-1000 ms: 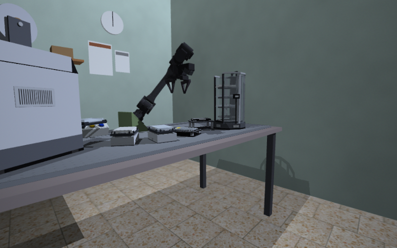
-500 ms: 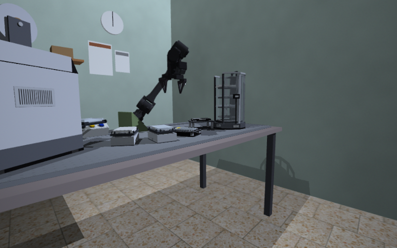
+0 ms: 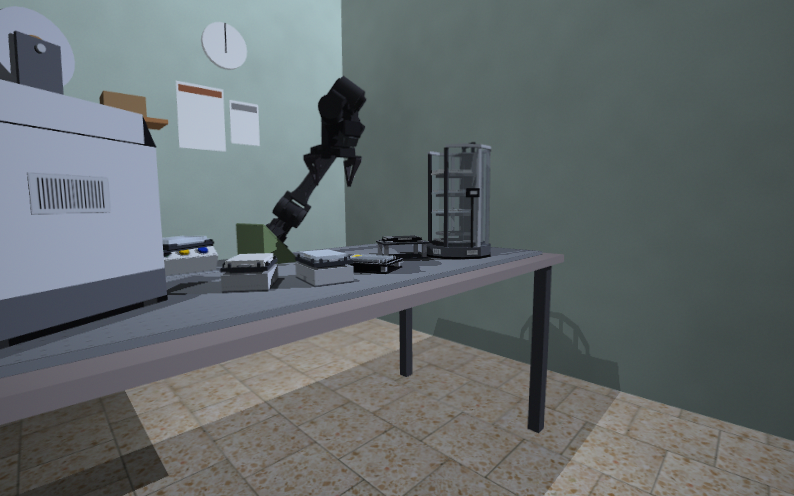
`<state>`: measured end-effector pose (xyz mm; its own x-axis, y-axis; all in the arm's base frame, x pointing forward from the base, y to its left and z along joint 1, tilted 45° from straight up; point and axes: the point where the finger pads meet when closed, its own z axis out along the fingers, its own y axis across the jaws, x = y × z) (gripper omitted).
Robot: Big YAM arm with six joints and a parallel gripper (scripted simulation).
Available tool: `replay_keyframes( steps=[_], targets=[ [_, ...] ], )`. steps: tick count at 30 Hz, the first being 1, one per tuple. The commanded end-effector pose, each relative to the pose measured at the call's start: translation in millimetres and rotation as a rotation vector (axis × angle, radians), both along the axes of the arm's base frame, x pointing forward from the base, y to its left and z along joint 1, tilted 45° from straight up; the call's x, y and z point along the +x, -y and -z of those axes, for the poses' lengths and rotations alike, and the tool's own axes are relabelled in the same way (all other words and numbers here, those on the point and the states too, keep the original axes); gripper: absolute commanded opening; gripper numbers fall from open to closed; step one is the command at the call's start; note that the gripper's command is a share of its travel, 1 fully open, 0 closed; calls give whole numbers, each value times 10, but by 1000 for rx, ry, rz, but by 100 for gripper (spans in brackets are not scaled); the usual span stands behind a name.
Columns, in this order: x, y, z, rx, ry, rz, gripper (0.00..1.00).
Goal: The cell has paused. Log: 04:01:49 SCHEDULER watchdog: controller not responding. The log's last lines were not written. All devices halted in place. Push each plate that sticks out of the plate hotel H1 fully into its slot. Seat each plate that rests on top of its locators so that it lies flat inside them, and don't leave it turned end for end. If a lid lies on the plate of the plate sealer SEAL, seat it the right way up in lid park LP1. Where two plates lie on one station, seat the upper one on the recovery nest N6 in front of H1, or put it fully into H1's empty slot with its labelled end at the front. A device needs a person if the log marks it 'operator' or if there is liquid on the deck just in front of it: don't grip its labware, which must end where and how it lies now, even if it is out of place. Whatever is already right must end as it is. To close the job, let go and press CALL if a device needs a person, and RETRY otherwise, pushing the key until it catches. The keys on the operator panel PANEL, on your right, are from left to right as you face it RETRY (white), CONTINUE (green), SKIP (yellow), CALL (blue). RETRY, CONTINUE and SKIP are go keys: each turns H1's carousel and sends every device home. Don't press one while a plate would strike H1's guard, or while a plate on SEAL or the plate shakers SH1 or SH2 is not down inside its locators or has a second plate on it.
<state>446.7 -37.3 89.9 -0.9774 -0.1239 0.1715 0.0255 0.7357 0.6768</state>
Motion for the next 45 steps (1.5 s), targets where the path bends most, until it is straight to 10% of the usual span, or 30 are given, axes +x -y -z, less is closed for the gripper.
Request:
replay_keyframes(
  steps=[1, 12, 26, 45],
  targets=[
    [213, 270, 38, -9, 55, 11, 100],
    [258, 490, 257, -11, 57, 11, 100],
    [162, 799, 518, -92, -219, 312, 100],
    [22, 1234, 887, -92, -205, 296, 100]
  ],
)
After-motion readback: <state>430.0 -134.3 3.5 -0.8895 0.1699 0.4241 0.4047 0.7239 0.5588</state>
